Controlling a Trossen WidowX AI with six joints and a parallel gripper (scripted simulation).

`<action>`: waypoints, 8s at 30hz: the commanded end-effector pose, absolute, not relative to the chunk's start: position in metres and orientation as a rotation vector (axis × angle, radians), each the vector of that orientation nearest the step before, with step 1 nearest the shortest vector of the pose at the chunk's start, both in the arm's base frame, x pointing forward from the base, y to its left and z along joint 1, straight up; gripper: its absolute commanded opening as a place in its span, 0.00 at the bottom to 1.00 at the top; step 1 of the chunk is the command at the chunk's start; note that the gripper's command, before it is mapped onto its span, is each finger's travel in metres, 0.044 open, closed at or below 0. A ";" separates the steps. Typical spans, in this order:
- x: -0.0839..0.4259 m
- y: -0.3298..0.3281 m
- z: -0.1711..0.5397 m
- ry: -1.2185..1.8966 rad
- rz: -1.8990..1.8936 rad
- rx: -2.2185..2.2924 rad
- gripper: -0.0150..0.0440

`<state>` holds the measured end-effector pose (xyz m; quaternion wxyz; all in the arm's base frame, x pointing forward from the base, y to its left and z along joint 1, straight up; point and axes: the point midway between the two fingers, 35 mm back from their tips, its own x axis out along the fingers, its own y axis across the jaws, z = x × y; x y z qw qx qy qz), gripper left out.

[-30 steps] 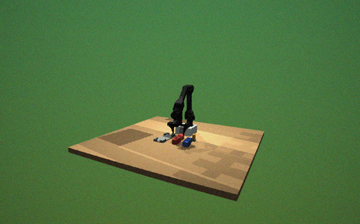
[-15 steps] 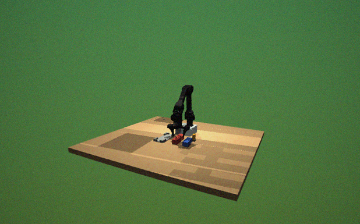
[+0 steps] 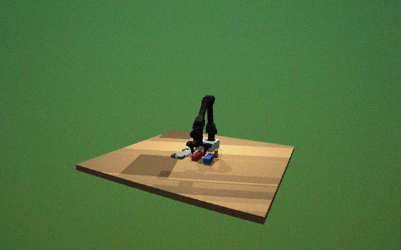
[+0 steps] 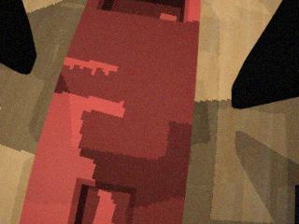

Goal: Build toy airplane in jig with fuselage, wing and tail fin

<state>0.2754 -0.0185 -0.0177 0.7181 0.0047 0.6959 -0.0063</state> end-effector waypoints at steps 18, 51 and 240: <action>0.272 -0.018 -0.028 1.548 -0.015 0.017 0.50; 0.279 -0.018 0.057 1.547 -0.015 0.017 0.25; 0.337 -0.005 0.096 1.543 -0.006 0.010 1.00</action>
